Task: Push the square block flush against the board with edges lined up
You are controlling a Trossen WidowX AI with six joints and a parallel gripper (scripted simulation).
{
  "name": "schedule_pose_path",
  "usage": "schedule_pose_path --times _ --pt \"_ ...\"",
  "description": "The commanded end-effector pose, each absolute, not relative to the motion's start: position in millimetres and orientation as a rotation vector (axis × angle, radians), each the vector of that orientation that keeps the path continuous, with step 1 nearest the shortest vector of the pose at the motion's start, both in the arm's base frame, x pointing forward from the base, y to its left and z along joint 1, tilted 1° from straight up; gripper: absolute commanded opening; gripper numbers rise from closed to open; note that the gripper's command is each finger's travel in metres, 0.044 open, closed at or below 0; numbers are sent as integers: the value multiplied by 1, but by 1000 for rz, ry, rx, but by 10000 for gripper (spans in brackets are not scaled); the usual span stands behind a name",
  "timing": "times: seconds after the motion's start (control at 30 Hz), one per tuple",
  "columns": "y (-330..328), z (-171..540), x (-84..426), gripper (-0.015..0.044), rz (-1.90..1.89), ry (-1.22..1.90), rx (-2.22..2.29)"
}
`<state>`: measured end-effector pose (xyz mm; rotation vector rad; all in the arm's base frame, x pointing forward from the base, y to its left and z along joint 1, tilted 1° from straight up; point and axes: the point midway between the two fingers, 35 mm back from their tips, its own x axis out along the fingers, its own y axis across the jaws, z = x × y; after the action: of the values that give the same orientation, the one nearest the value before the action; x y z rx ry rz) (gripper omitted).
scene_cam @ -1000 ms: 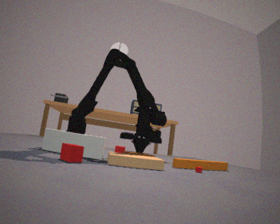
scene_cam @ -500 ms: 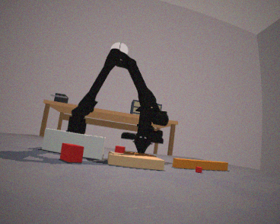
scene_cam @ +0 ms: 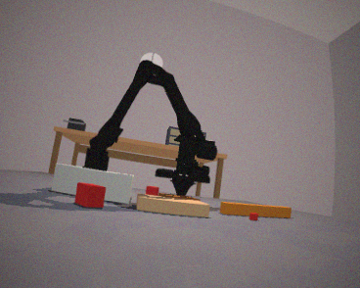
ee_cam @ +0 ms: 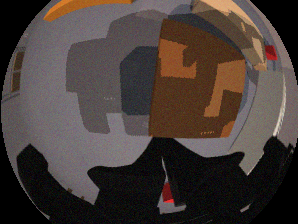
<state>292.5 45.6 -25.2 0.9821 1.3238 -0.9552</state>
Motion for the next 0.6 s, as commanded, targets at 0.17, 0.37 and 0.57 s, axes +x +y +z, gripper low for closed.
schedule_pose_path --times 0.17,0.37,0.57 --pt "38 -25 294 0 -958 1324 977" --pt "34 -25 296 0 -958 1324 976" --pt "29 -25 297 0 -958 1323 976"
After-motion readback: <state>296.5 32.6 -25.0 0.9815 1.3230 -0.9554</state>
